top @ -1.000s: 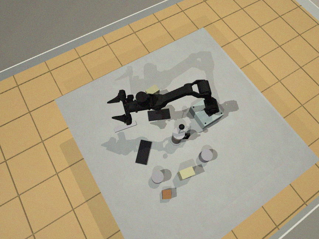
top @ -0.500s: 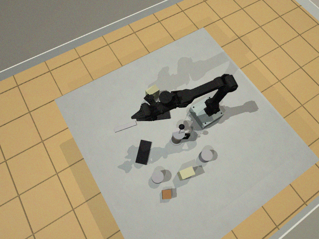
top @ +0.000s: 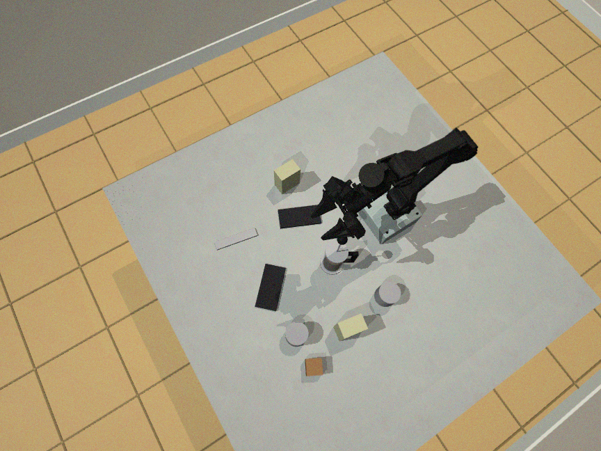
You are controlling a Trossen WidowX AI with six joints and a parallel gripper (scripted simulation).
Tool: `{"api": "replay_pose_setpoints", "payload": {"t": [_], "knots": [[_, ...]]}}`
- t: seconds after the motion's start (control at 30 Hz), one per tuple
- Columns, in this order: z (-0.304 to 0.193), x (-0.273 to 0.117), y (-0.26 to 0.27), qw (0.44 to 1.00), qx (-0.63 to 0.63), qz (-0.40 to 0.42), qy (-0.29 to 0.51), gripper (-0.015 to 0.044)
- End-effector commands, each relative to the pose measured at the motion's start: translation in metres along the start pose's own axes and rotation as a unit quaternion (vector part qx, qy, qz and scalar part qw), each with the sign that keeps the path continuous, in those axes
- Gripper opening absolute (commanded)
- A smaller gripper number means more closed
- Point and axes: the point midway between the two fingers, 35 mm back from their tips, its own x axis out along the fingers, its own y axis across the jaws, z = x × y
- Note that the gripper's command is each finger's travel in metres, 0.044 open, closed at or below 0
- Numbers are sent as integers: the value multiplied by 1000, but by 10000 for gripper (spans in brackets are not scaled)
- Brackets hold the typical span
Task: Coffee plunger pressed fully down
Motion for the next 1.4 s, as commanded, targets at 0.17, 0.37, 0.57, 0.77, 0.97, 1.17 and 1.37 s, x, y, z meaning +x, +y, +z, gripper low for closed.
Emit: {"api": "replay_pose_setpoints", "payload": {"t": [0.17,0.37,0.57,0.77,0.97,1.17,1.37], "knots": [[-74,-83,-13,944,-317,45,78,440],[-97,-70,-28,944,-317,45,78,440],[-119,-57,-43,945,-315,42,77,440],[-119,-52,-43,945,-315,42,77,440],[-120,-42,-43,945,-315,42,77,440],[-122,-33,-42,945,-315,42,76,440],[-123,-24,-42,945,-315,42,76,440]]}}
